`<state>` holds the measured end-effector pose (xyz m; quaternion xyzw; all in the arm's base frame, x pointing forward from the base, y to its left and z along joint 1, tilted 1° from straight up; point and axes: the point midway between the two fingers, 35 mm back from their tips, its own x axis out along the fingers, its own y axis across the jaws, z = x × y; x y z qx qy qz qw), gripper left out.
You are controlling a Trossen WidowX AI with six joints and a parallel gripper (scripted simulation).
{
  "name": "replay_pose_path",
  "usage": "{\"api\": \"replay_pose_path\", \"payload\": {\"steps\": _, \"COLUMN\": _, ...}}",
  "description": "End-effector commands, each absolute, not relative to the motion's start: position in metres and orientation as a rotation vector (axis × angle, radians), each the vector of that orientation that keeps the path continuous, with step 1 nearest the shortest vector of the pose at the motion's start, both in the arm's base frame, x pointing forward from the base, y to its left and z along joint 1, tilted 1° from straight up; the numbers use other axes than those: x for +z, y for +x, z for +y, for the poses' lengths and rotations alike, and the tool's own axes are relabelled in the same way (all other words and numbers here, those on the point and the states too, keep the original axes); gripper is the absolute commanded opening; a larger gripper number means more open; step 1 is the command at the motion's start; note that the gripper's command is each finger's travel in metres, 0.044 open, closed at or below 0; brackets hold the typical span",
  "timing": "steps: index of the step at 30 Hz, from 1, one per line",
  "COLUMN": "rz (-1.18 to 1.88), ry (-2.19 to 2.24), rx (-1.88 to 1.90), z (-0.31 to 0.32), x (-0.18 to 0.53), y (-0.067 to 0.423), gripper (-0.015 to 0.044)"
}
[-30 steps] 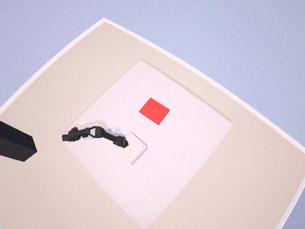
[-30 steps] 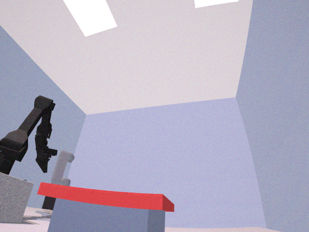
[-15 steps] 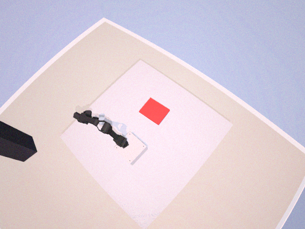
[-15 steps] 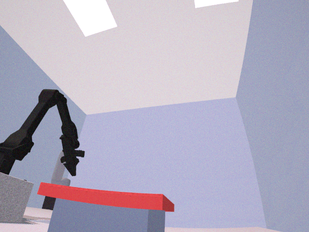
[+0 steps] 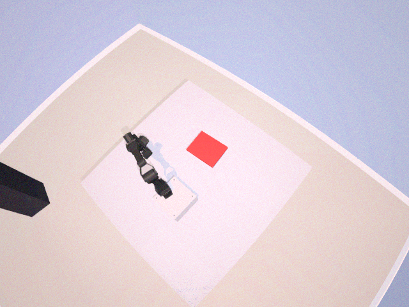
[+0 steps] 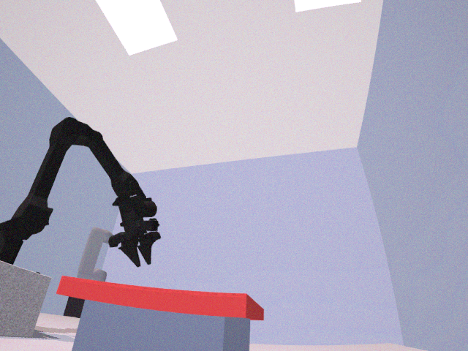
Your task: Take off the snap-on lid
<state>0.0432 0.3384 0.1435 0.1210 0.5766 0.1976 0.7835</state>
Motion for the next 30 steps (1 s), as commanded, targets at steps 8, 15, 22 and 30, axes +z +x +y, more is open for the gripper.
{"api": "replay_pose_path", "payload": {"steps": 8, "rz": 1.201, "ry": 0.696, "rx": 0.139, "z": 0.272, "x": 0.136, "y": 0.164, "gripper": 0.0235}}
{"api": "replay_pose_path", "payload": {"steps": 15, "rz": 1.064, "ry": 0.976, "rx": -0.078, "z": 0.199, "x": 0.13, "y": 0.222, "gripper": 0.0235}}
{"api": "replay_pose_path", "payload": {"steps": 22, "rz": 0.952, "ry": 1.176, "rx": -0.18, "z": 0.143, "x": 0.125, "y": 0.251, "gripper": 0.0235}}
{"api": "replay_pose_path", "payload": {"steps": 30, "rz": 0.784, "ry": 1.375, "rx": -0.279, "z": 0.076, "x": 0.119, "y": 0.267, "gripper": 0.0235}}
